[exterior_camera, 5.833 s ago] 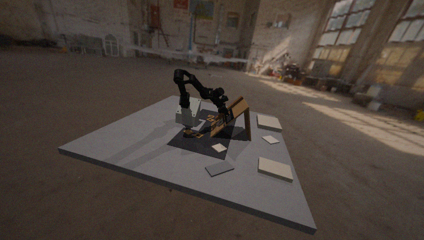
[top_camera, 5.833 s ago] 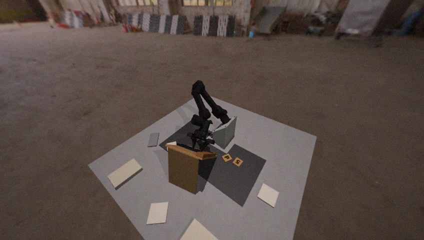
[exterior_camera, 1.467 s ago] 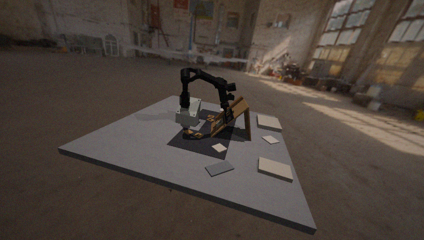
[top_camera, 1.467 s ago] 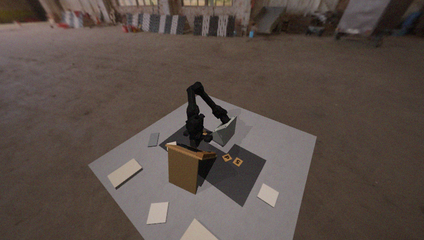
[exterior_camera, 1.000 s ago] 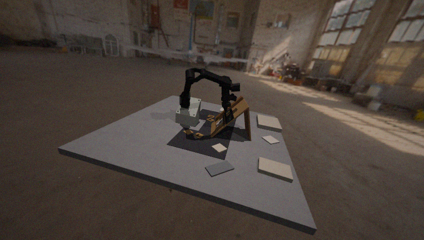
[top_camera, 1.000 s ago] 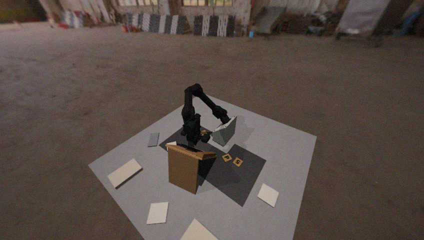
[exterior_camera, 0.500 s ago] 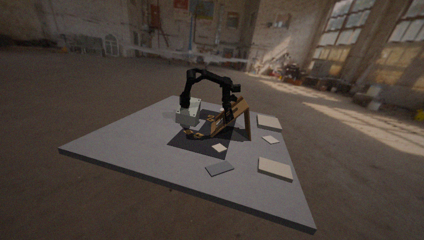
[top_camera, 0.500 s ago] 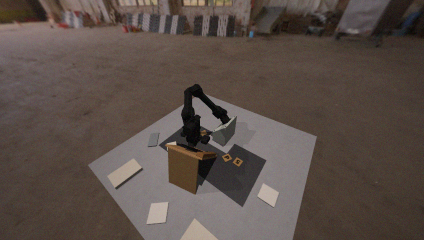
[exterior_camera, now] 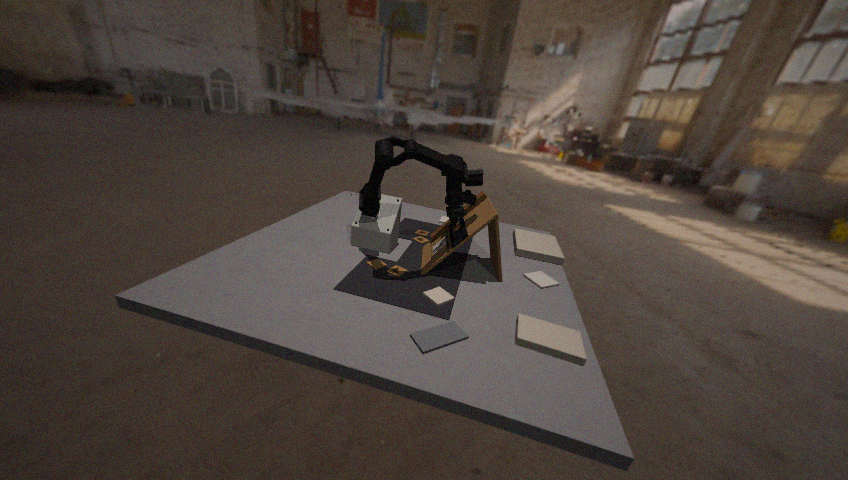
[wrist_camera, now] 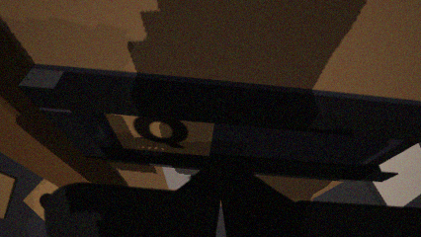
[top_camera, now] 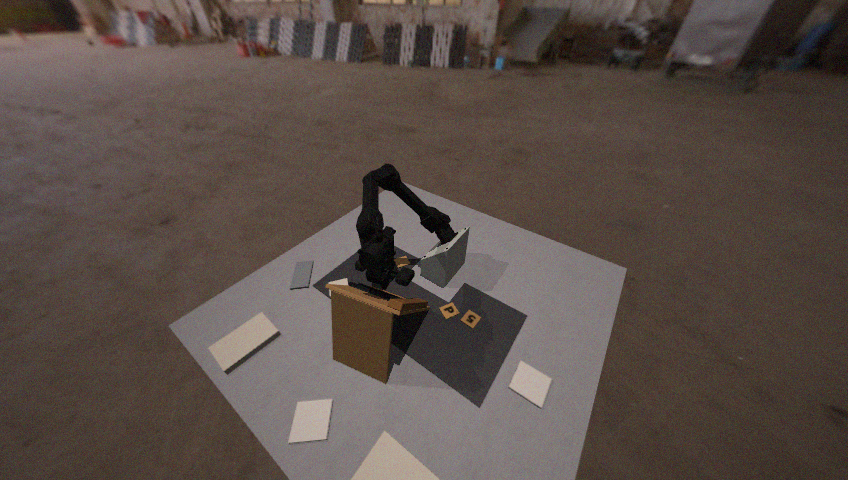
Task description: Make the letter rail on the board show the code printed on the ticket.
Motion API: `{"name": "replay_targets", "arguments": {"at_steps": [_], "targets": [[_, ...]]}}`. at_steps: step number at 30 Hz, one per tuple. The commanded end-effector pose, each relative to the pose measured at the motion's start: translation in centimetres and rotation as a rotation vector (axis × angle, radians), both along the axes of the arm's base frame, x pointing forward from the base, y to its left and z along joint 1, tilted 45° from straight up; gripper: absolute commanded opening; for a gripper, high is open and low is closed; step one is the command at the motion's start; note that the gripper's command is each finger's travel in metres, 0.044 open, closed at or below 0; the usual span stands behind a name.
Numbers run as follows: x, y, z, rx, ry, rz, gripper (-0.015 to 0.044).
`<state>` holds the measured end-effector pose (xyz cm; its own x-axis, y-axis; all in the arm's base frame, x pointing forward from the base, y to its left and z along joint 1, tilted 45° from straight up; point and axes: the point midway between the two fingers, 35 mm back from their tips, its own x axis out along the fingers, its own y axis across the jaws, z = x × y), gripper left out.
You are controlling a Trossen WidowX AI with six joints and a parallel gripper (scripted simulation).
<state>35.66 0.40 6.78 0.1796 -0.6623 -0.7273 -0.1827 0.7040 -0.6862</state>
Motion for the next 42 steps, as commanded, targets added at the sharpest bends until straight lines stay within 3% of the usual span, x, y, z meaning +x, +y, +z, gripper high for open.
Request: {"name": "replay_targets", "arguments": {"at_steps": [1, 42], "targets": [[0.5, 0.0, 0.1, -0.001, -0.007, 0.005, 0.0], [1.2, -0.4, -0.8, -0.001, -0.007, 0.005, 0.0]]}}
